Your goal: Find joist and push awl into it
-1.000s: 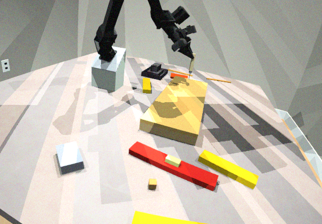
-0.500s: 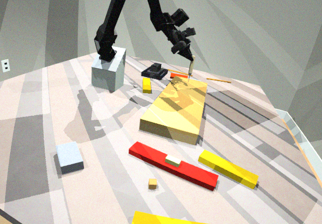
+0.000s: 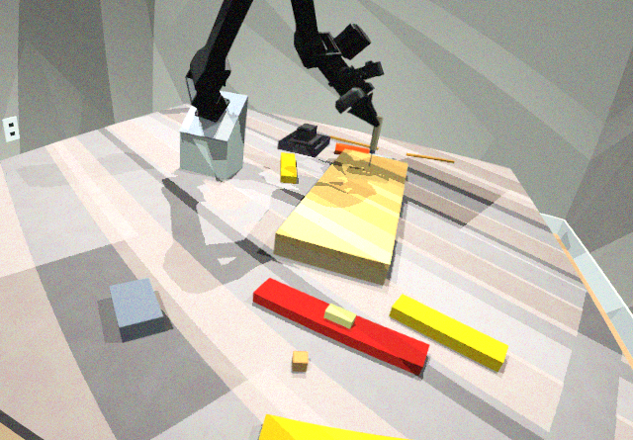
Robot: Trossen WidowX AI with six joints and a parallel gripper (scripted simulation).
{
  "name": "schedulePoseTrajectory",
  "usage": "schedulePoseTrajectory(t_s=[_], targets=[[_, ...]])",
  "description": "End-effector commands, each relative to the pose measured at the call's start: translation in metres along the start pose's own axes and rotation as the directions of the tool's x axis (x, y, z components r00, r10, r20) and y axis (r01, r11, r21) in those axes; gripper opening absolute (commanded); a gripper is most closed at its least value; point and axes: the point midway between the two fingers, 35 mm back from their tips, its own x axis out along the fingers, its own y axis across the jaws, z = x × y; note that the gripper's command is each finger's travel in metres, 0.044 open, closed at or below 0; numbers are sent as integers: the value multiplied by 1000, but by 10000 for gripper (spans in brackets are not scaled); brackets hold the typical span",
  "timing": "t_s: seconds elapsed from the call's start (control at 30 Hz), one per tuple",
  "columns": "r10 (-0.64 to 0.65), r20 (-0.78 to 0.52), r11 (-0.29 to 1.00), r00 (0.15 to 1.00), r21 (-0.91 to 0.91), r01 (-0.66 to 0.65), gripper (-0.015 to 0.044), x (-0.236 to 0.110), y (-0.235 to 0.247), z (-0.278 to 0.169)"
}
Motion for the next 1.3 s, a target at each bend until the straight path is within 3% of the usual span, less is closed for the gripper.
schedulePoseTrajectory(t_s=[0.0, 1.27], targets=[[3, -4, 1000, 1000, -11, -3, 0, 3, 0, -7], [2, -3, 1000, 1000, -12, -2, 0, 13, -1, -20]])
